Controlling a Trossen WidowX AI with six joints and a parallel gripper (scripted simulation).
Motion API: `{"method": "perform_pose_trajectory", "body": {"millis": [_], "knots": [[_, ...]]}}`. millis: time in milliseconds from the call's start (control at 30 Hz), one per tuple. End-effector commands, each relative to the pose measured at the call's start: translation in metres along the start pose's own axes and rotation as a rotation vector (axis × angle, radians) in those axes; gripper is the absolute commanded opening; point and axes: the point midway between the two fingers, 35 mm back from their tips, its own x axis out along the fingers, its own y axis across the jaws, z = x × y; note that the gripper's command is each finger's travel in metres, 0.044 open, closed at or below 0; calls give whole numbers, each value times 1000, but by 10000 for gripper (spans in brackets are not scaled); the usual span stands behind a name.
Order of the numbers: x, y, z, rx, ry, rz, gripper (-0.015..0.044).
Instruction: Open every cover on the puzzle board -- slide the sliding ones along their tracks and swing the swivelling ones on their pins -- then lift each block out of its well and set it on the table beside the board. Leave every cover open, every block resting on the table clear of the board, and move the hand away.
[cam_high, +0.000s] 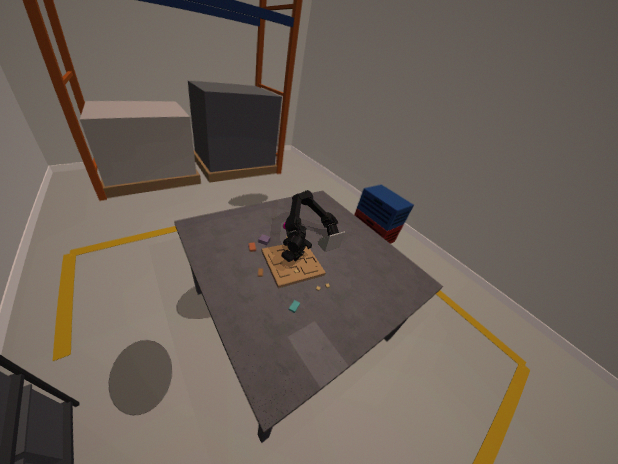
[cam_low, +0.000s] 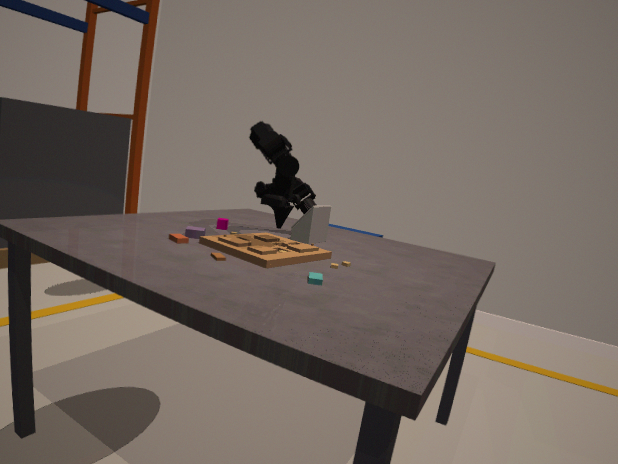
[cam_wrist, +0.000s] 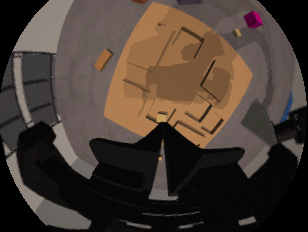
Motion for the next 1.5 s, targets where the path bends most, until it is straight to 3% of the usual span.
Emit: {"method": "perform_pose_trajectory", "body": {"millis": [0, 267, 633, 1467], "knots": [[4, 1, -20, 52, -8, -2, 0], [8, 1, -21, 54, -9, -2, 0], [53, 1, -21, 54, -11, -3, 0], [66, 0, -21, 54, -12, -3, 0]]}}
